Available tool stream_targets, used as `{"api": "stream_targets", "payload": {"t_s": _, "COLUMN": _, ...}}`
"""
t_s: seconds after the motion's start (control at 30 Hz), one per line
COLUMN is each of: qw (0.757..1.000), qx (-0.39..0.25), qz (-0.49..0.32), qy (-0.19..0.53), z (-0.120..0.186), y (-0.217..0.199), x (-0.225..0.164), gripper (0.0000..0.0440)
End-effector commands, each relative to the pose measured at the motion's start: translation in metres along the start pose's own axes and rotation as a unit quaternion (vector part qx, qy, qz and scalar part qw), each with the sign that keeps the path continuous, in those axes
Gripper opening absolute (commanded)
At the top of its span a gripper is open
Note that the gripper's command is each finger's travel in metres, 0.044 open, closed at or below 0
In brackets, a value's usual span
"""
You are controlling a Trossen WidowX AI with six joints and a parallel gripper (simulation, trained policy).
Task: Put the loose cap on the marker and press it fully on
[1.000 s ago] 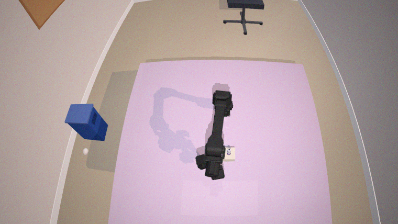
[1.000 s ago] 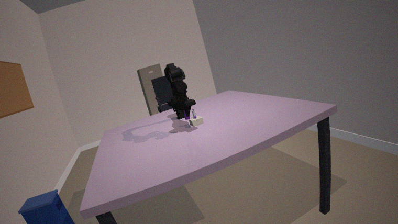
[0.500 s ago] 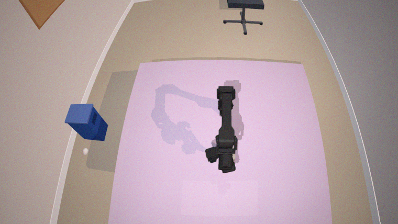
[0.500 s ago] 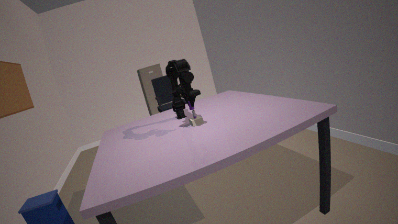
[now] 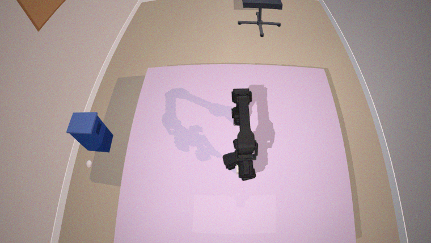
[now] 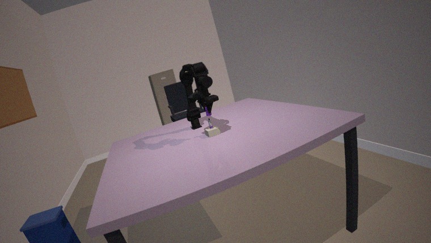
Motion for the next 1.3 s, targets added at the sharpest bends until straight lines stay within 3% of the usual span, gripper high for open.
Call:
{"api": "stream_targets", "payload": {"t_s": 0.0, "qw": 1.0, "qx": -0.004, "qz": -0.003, "qy": 0.004, "z": -0.001, "y": -0.006, "x": -0.005, "gripper": 0.0}}
{"api": "stream_targets", "payload": {"t_s": 1.27, "qw": 0.999, "qx": -0.013, "qz": -0.036, "qy": 0.0, "z": -0.029, "y": -0.024, "x": -0.013, "gripper": 0.0}}
Point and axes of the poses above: the point midway between the two fingers, 35 mm back from their tips, its own z axis back along the fingers, its own y axis across the jaws, x = y × z, the point moved 6 cm from there along z, back along the fingers, and after that the axes turned 14 degrees about z, right-handed, at the moved point
